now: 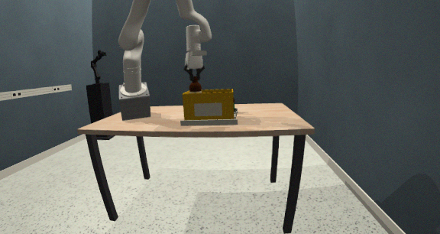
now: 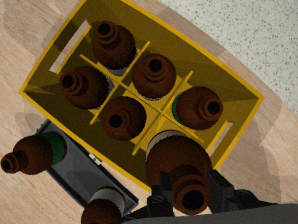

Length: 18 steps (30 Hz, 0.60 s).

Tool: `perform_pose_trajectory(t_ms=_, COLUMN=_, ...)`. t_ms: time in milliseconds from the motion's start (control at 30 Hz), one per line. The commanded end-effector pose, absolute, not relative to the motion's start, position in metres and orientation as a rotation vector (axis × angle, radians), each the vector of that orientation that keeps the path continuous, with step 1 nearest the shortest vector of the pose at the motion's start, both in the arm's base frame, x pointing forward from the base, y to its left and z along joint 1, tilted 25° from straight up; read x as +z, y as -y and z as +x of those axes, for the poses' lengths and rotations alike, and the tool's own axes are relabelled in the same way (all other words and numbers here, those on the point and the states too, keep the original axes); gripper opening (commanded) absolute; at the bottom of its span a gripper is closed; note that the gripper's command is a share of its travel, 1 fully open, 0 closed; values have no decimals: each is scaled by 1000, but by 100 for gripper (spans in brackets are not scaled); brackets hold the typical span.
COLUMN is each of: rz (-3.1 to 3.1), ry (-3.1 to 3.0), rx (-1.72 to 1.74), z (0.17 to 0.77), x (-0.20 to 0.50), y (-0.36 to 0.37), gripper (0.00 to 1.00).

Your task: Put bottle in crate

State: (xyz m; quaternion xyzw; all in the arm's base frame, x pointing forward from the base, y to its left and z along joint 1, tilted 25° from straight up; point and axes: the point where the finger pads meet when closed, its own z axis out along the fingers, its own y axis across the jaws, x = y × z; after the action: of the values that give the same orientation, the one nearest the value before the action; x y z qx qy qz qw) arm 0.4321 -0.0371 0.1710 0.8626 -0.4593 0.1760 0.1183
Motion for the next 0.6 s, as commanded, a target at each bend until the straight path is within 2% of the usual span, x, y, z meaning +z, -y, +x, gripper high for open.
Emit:
perform_pose_trajectory(t_ms=0, rz=2524, ry=1344, rx=517, z=433, x=172, y=37, gripper=0)
perform_pose_trajectory(t_ms=567, rz=2524, ry=1344, rx=517, z=434, x=166, y=39, gripper=0)
